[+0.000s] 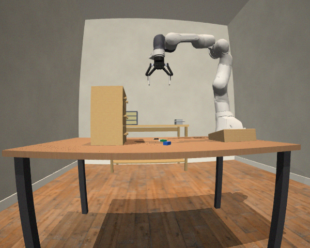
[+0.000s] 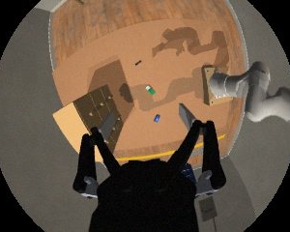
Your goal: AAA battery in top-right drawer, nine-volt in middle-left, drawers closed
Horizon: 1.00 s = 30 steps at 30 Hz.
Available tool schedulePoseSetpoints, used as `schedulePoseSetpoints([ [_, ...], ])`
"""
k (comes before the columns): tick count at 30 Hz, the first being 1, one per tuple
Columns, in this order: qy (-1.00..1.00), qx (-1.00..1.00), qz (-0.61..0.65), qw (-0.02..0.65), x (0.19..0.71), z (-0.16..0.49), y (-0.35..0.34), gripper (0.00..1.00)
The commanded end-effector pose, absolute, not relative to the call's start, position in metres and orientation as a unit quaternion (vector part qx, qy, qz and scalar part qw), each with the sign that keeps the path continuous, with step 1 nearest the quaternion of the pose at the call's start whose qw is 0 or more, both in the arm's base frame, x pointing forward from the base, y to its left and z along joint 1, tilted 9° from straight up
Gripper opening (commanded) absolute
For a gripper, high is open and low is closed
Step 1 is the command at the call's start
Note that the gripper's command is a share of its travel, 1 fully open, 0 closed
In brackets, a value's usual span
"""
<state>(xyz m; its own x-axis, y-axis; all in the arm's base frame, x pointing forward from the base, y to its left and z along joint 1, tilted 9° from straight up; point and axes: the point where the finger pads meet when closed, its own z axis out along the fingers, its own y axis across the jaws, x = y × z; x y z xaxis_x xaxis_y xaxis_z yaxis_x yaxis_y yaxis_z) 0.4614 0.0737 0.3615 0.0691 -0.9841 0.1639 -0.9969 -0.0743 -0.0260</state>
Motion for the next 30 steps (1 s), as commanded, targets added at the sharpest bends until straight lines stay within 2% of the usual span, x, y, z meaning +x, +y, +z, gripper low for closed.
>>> schedulePoseSetpoints([
  [1, -0.685, 0.723, 0.069, 0.044, 0.4614, 0.3616, 0.0746, 1.00],
  [29, -0.729, 0.680, 0.072, 0.040, 0.4616, 0.3611, 0.0745, 1.00],
  [30, -0.767, 0.637, 0.074, 0.036, 0.4618, 0.3606, 0.0744, 1.00],
])
